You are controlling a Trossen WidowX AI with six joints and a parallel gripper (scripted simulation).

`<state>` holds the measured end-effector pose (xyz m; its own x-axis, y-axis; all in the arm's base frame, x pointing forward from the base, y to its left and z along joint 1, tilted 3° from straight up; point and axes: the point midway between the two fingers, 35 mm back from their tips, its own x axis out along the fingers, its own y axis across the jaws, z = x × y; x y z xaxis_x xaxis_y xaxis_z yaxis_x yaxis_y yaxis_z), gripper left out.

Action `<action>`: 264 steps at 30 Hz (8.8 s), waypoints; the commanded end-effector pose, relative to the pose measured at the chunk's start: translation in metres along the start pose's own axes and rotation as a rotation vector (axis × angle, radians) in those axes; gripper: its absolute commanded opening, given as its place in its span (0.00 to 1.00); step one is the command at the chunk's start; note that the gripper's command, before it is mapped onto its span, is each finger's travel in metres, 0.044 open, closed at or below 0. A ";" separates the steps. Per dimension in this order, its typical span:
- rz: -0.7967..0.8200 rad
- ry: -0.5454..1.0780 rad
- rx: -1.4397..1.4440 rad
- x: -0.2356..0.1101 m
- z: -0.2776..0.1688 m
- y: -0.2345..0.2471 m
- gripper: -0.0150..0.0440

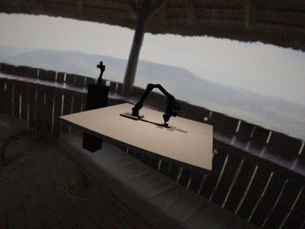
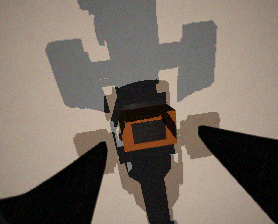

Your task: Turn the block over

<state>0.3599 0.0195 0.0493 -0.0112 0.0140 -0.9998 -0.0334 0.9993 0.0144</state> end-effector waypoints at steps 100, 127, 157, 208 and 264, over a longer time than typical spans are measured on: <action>0.002 -0.575 0.005 0.013 -0.003 0.001 0.25; -0.001 -0.969 0.004 0.047 0.006 0.001 0.25; 0.001 -1.143 0.006 0.038 -0.009 0.001 0.25; 0.001 -1.137 0.006 0.038 -0.008 0.001 1.00; 0.003 -0.002 0.004 -0.061 0.009 0.001 1.00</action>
<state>0.3693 0.0194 0.1080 0.0132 0.0142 -0.9998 -0.0260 0.9996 0.0139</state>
